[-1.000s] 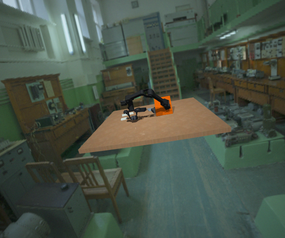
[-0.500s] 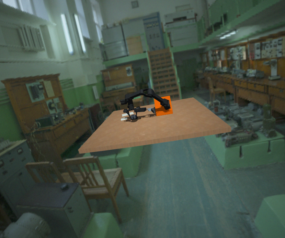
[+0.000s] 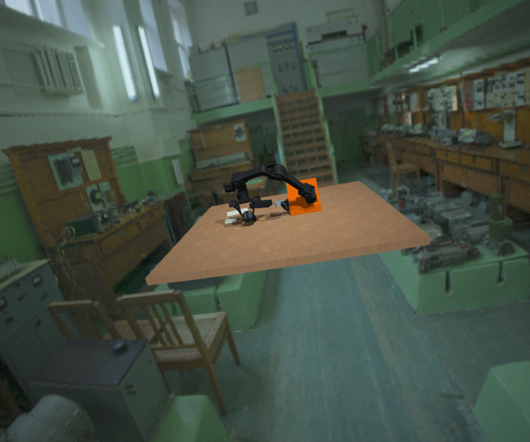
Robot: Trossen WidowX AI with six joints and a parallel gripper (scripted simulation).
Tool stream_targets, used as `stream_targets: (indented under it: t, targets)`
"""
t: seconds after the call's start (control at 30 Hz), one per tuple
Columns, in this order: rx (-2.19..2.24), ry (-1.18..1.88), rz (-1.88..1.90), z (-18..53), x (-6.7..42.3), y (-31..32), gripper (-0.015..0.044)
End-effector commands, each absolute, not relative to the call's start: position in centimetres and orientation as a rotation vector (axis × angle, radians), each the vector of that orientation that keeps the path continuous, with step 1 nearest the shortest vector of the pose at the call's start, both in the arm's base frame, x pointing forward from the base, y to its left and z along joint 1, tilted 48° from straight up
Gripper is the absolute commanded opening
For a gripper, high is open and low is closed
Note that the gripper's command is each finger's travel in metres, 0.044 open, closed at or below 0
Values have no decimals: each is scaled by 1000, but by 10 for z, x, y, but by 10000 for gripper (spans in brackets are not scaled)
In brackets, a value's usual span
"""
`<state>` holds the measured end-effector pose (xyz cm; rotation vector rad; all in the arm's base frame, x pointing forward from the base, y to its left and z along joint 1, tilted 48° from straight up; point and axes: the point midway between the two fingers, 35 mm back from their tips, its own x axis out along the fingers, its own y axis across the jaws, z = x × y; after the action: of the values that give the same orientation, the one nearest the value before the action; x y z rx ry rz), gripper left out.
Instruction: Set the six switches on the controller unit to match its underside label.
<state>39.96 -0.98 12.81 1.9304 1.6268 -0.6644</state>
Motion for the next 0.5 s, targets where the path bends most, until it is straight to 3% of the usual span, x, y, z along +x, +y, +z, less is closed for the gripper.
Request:
stream_targets:
  t: [0.0,0.47]
  targets:
    - [1921,1616,-673,126,400,-18,335]
    - [1921,1616,-674,126,399,-29,335]
